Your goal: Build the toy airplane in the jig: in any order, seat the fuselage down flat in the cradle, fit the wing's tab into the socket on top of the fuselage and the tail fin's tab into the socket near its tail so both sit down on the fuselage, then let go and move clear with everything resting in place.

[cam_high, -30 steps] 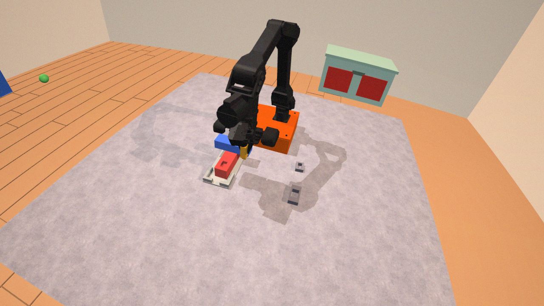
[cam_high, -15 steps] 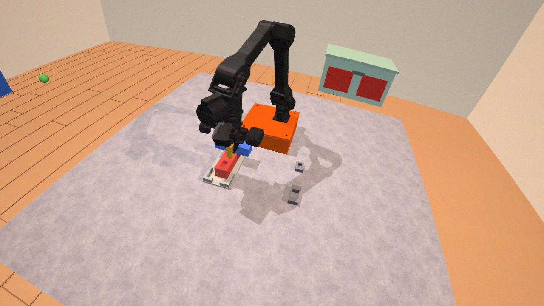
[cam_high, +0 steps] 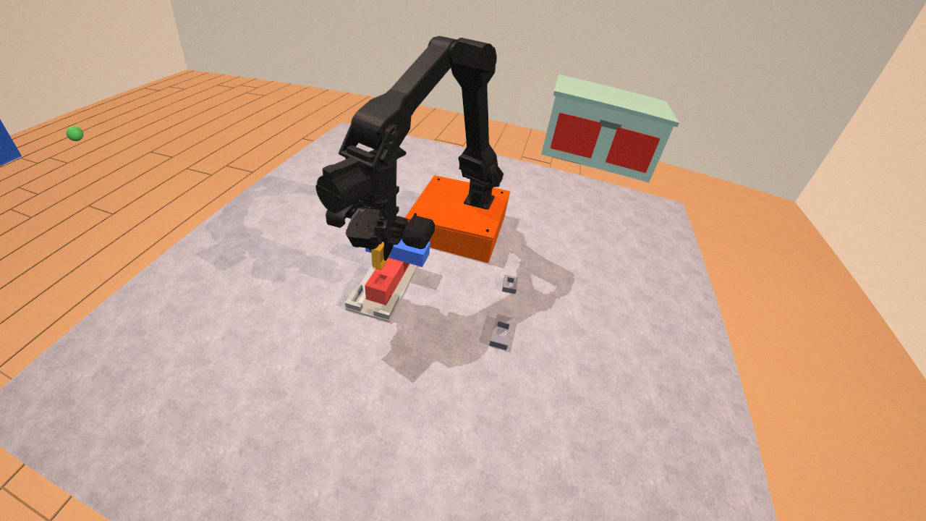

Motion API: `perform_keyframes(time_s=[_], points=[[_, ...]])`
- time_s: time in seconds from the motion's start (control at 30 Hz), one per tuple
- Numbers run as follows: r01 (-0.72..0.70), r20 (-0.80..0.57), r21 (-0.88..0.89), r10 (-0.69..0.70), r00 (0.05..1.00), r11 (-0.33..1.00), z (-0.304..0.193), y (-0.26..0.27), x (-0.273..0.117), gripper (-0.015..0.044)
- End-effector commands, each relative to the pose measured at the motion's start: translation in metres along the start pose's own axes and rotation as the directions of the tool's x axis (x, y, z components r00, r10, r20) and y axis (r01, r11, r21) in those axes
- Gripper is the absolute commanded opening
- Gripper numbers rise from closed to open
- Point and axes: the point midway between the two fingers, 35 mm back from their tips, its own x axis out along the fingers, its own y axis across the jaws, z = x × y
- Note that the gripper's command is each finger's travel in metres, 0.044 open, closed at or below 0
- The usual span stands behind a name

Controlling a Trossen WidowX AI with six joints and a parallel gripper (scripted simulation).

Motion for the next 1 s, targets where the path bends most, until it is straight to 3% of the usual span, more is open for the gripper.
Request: perform_keyframes(time_s=[0.0, 0.97], points=[[0.001, 0.001, -0.003, -0.001, 1.000, 1.000, 0.000, -0.001, 0.000, 0.0065], [0.001, 0.001, -0.003, -0.001, 1.000, 1.000, 0.001, -0.002, 0.024, 0.0065]])
